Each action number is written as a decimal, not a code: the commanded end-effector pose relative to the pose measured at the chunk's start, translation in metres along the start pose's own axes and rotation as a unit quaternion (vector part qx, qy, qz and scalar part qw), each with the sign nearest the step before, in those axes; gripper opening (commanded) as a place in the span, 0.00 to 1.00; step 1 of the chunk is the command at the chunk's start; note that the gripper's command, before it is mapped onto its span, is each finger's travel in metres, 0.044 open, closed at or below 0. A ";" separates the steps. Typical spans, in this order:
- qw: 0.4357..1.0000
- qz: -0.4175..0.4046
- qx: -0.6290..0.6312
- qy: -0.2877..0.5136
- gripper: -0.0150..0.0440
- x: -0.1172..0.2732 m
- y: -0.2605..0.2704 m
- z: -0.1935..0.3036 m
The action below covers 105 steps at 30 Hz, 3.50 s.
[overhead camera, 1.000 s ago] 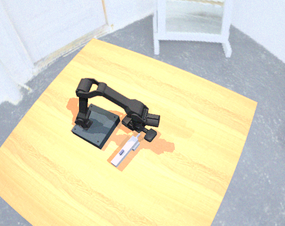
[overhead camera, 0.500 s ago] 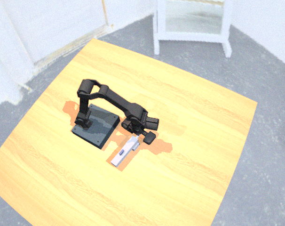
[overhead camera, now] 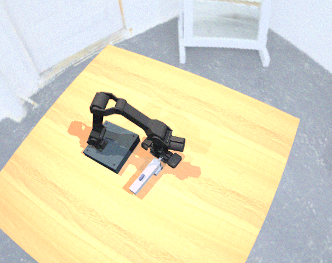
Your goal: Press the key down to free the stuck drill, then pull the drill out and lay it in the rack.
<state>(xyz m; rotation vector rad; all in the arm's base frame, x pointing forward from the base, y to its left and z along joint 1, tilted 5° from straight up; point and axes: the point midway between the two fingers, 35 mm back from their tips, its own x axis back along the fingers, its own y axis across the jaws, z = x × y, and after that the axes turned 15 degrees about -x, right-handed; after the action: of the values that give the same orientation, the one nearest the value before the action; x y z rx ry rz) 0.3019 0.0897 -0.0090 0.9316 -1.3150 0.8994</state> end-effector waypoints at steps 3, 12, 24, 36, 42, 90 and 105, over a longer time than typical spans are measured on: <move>1.000 0.000 0.000 0.000 0.25 0.001 0.000 0.000; 1.000 0.000 0.002 0.000 0.25 0.000 0.002 -0.005; 1.000 0.000 0.002 -0.001 0.25 0.001 0.004 -0.017; 1.000 0.000 0.002 -0.001 0.25 0.002 0.007 -0.033; 1.000 0.000 0.002 -0.002 0.25 0.003 0.010 -0.042; 1.000 0.000 0.002 -0.001 1.00 -0.006 0.007 -0.023; 1.000 0.000 0.000 -0.003 0.42 -0.005 0.006 -0.025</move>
<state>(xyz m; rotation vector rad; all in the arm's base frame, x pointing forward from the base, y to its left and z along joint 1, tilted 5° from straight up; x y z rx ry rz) 0.3049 0.1152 -0.0147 0.9350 -1.3189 0.8973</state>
